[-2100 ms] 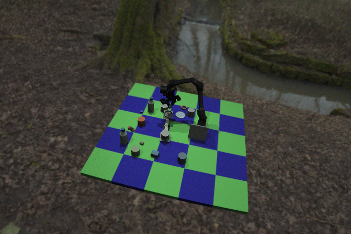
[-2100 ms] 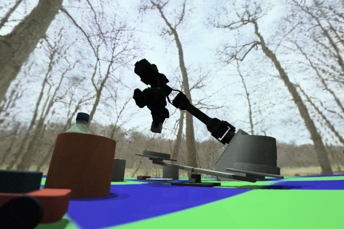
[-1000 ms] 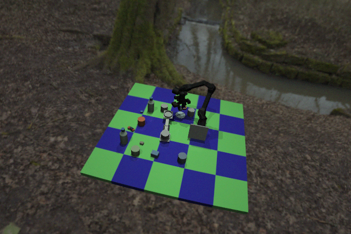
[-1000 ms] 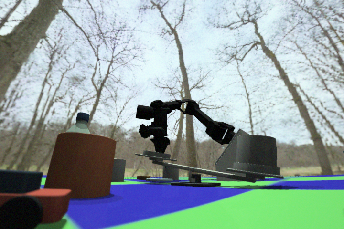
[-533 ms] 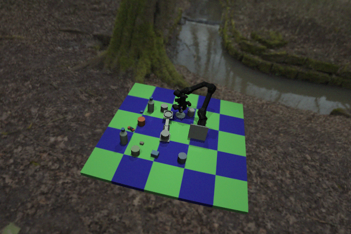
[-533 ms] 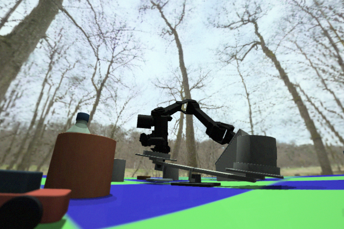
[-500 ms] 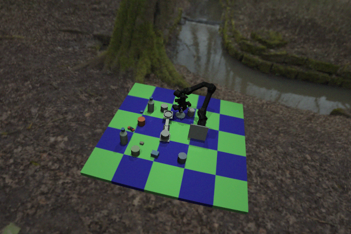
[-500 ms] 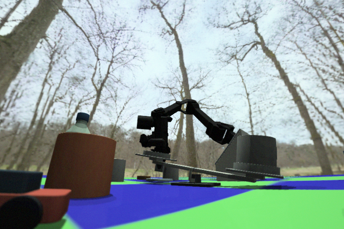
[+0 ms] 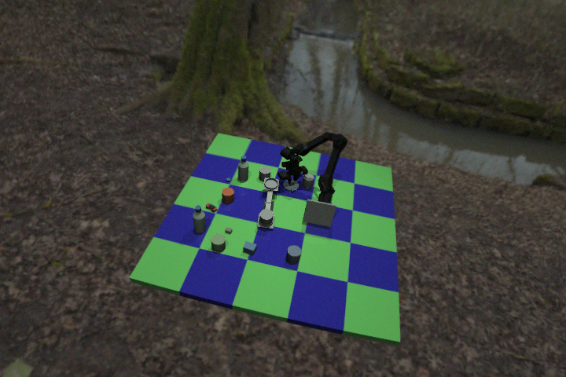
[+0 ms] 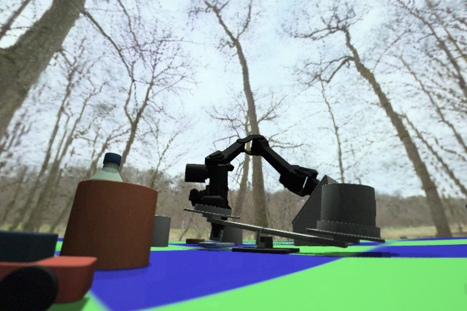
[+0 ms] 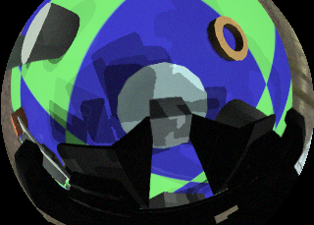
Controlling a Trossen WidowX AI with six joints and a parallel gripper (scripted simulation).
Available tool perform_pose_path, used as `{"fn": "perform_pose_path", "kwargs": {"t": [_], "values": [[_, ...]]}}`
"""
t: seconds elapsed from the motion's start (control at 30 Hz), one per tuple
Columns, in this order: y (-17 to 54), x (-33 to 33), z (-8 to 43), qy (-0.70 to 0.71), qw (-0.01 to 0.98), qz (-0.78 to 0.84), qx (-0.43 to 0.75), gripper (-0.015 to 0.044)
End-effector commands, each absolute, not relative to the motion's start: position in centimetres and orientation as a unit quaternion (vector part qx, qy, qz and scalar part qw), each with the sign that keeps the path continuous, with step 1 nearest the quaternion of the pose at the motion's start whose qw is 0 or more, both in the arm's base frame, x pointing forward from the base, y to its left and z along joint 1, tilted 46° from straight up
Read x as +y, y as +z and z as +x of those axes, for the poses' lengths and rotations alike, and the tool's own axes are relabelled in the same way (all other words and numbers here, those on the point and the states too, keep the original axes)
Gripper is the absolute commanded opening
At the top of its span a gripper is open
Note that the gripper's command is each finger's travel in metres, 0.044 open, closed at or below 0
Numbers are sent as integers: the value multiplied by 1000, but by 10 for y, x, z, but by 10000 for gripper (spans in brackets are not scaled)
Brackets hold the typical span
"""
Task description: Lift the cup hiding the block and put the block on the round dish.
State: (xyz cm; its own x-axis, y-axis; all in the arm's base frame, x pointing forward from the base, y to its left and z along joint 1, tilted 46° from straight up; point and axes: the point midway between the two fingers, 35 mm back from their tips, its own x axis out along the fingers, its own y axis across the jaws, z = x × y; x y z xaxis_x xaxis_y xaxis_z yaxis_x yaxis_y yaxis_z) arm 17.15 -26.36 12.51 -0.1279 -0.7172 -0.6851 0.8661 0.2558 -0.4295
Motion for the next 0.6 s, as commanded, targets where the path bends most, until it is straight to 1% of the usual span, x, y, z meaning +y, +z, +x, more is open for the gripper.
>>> {"fn": "perform_pose_path", "kwargs": {"t": [0.0,0.07,0.57], "values": [[120,-268,171,-602,657,83,447,0],[118,-270,171,-602,657,83,447,0],[122,-267,171,-604,655,83,446,394]]}}
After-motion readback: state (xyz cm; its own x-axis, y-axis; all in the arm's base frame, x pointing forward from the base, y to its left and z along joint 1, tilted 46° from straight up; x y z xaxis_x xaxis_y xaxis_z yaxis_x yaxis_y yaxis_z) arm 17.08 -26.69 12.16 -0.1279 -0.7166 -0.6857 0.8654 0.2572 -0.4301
